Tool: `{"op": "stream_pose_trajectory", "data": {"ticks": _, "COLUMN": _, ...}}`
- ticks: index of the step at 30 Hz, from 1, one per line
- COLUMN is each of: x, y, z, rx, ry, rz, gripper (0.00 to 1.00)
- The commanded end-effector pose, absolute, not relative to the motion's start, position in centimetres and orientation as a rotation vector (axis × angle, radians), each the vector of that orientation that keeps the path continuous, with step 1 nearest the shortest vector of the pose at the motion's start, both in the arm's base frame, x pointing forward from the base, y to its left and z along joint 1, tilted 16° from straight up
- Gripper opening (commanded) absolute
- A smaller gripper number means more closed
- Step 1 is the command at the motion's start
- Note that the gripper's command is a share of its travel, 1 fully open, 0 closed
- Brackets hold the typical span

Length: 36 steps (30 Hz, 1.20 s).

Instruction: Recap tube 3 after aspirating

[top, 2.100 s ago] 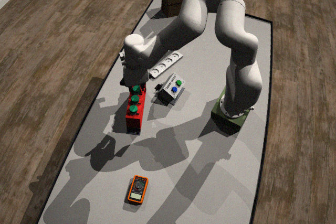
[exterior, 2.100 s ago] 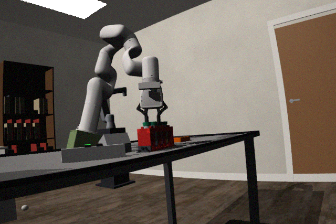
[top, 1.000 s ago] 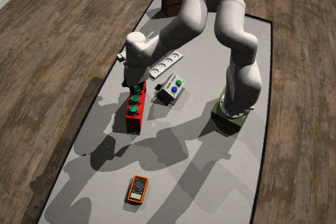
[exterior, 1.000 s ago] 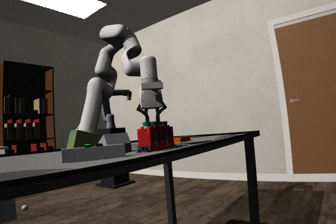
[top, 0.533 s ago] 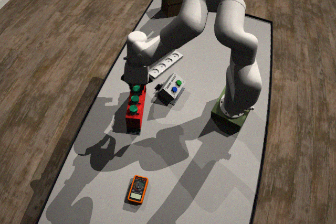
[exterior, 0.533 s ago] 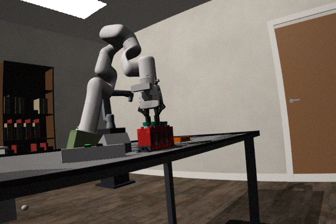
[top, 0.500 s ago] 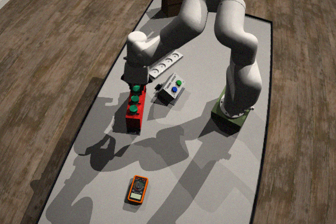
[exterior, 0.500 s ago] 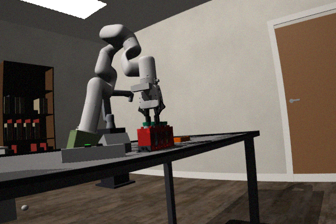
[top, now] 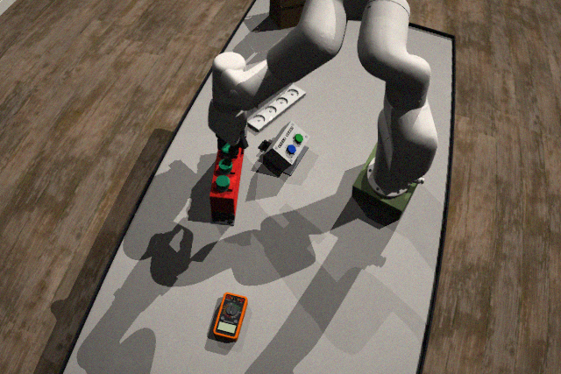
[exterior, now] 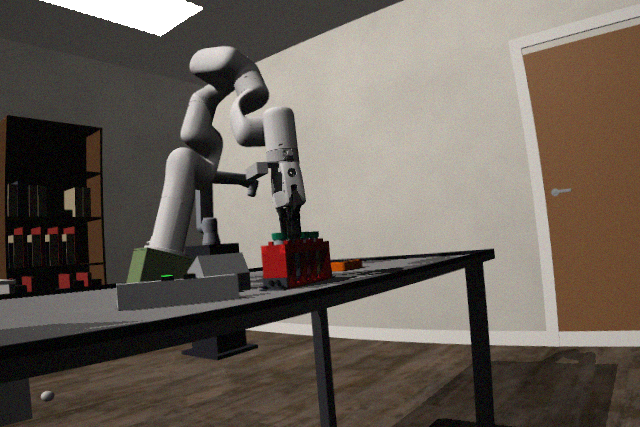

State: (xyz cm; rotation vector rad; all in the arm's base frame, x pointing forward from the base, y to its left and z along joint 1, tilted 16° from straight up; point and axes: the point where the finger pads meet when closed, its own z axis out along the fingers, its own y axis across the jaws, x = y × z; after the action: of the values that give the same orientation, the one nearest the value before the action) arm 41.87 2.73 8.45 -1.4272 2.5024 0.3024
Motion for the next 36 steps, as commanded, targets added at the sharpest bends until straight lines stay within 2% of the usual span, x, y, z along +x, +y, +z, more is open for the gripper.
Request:
{"op": "stream_pose_trajectory", "data": {"ticks": 1, "x": 42.02, "y": 2.72, "z": 8.57, "rx": -1.323, "ry": 2.602, "rz": 0.288, "gripper": 0.0}}
{"op": "stream_pose_trajectory", "data": {"ticks": 4, "x": 42.02, "y": 2.72, "z": 8.57, "rx": -1.323, "ry": 2.602, "rz": 0.288, "gripper": 0.0}}
{"op": "stream_pose_trajectory", "data": {"ticks": 5, "x": 42.02, "y": 2.72, "z": 8.56, "rx": -1.323, "ry": 2.602, "rz": 0.288, "gripper": 0.46}}
{"op": "stream_pose_trajectory", "data": {"ticks": 17, "x": 42.02, "y": 2.72, "z": 8.57, "rx": -1.323, "ry": 2.602, "rz": 0.288, "gripper": 0.46}}
{"op": "stream_pose_trajectory", "data": {"ticks": 21, "x": 42.01, "y": 2.71, "z": 8.63, "rx": -1.705, "ry": 2.341, "rz": 0.234, "gripper": 0.46}}
{"op": "stream_pose_trajectory", "data": {"ticks": 36, "x": 42.01, "y": 2.7, "z": 8.62, "rx": -2.421, "ry": 1.53, "rz": 0.087, "gripper": 0.46}}
